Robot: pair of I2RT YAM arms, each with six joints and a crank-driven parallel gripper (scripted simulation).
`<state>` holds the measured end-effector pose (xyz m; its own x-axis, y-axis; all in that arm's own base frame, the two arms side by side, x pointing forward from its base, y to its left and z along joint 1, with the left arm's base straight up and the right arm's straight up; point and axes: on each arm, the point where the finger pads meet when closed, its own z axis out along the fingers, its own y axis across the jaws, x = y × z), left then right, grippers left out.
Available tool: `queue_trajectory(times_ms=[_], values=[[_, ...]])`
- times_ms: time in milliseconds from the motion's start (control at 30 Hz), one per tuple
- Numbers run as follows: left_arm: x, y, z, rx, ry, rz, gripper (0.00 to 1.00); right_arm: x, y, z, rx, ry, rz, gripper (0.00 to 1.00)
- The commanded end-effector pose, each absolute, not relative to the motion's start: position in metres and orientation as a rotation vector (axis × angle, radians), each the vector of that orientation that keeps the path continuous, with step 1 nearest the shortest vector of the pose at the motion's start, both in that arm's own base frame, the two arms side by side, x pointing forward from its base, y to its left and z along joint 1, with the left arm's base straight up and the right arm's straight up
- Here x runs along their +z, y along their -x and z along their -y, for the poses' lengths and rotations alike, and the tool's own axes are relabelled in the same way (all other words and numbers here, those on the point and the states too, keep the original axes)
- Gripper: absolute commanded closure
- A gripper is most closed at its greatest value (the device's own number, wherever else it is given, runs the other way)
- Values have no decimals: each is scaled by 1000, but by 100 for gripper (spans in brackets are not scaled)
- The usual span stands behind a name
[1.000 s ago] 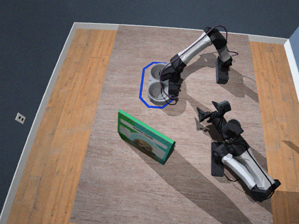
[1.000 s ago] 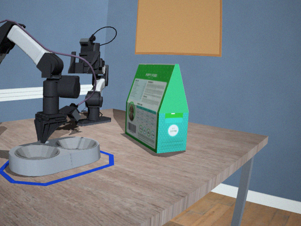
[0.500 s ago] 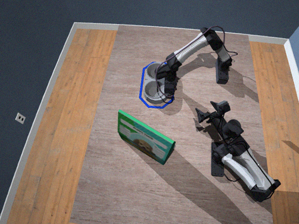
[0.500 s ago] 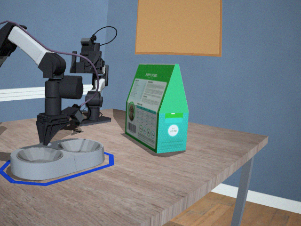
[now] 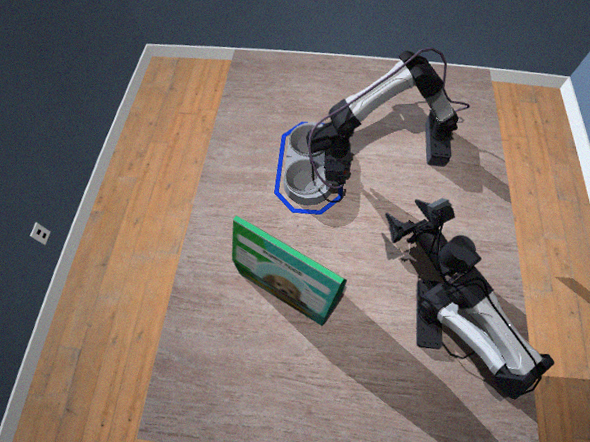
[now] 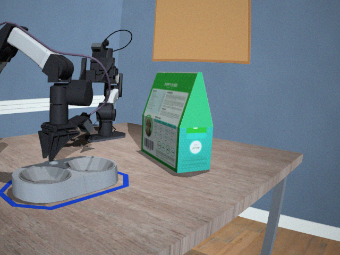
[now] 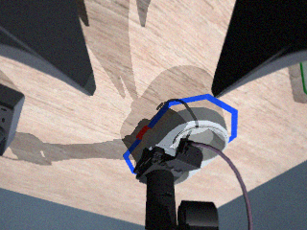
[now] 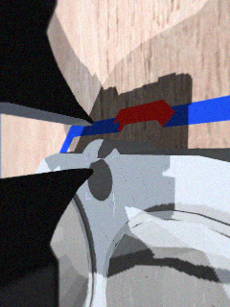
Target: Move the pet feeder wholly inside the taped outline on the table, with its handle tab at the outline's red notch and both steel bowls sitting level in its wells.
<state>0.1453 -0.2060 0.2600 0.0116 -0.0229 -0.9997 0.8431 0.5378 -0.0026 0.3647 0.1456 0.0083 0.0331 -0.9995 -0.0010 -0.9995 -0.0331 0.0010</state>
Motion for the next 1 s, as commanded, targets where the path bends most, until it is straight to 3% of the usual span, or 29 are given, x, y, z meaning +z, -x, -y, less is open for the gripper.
queue_trajectory(times_ms=[0, 67, 233, 267, 967], values=[[266, -148, 205, -787, -752, -1393, 0, 36, -377, -149, -33, 2230, -2146, 63], [266, -148, 205, -787, -752, -1393, 0, 36, -377, -149, -33, 2230, -2146, 63], [266, -148, 205, -787, -752, -1393, 0, 39, -389, -165, 6, 1983, -2177, 2], [266, -148, 205, -787, -752, -1393, 0, 40, -392, -168, 16, 1909, -2188, 0], [266, -148, 205, -787, -752, -1393, 0, 61, -391, -152, 162, 711, -2236, 0]])
